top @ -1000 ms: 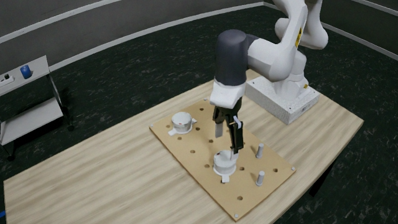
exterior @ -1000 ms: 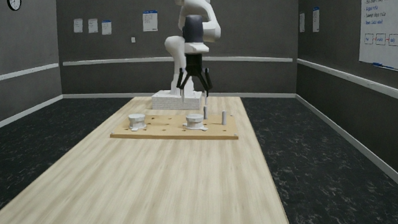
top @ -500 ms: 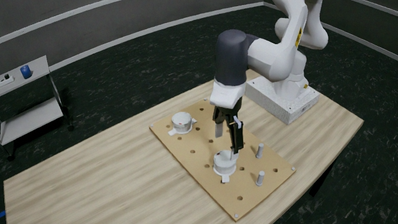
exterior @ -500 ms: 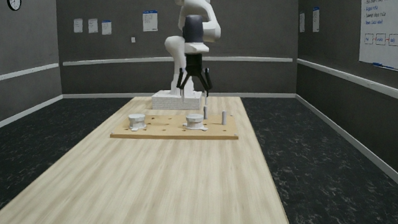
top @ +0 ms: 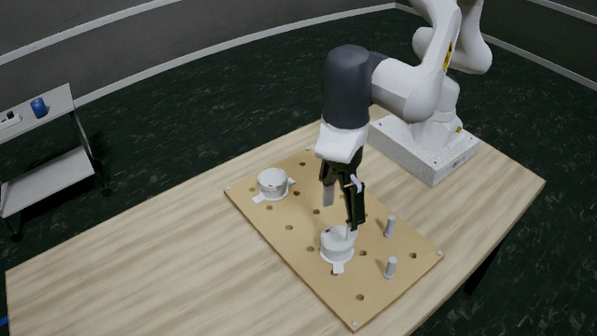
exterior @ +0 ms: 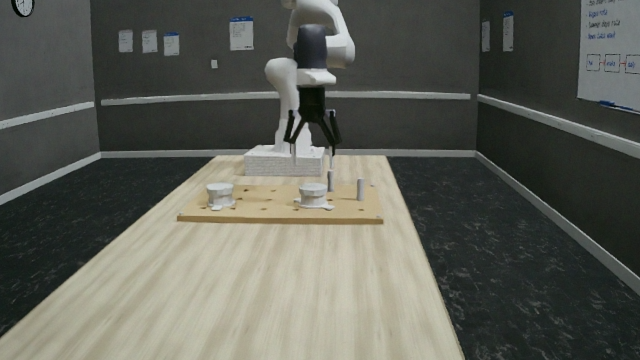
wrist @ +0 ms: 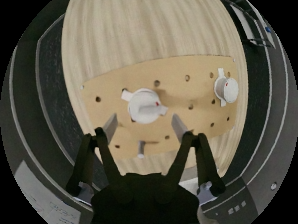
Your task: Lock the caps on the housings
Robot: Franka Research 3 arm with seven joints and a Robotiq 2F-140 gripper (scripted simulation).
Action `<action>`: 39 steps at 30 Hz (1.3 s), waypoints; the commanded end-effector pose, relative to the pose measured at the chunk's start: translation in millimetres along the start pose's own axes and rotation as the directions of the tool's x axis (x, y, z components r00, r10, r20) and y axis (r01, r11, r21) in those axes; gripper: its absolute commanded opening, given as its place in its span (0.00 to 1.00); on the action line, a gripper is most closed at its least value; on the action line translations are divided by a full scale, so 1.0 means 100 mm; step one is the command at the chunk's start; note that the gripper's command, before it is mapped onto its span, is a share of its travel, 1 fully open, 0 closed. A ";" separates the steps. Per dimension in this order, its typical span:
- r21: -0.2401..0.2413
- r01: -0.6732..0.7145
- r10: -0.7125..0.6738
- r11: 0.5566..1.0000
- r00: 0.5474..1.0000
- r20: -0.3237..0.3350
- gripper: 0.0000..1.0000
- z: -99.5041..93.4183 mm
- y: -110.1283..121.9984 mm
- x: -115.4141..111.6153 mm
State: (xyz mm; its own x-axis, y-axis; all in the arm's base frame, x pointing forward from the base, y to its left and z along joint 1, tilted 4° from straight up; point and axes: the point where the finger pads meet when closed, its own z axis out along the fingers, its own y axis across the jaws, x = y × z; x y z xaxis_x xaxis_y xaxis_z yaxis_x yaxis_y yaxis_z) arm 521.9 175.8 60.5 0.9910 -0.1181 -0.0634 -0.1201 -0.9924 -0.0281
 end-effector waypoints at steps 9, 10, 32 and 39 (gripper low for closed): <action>0.001 0.004 -0.004 1.000 1.000 0.003 0.78 0.06 0.00 0.00; 0.001 0.004 -0.004 1.000 1.000 0.003 0.78 0.07 0.00 0.00; 0.001 0.004 -0.004 1.000 1.000 0.003 0.78 0.29 0.00 0.00; 0.001 0.004 -0.004 1.000 1.000 0.003 0.78 0.39 0.00 0.00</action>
State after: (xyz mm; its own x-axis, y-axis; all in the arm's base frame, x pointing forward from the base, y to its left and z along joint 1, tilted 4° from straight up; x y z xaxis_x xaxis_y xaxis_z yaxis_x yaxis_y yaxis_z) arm 518.6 177.7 26.6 0.9902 -0.1208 -0.0708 -0.1229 -0.9921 -0.0257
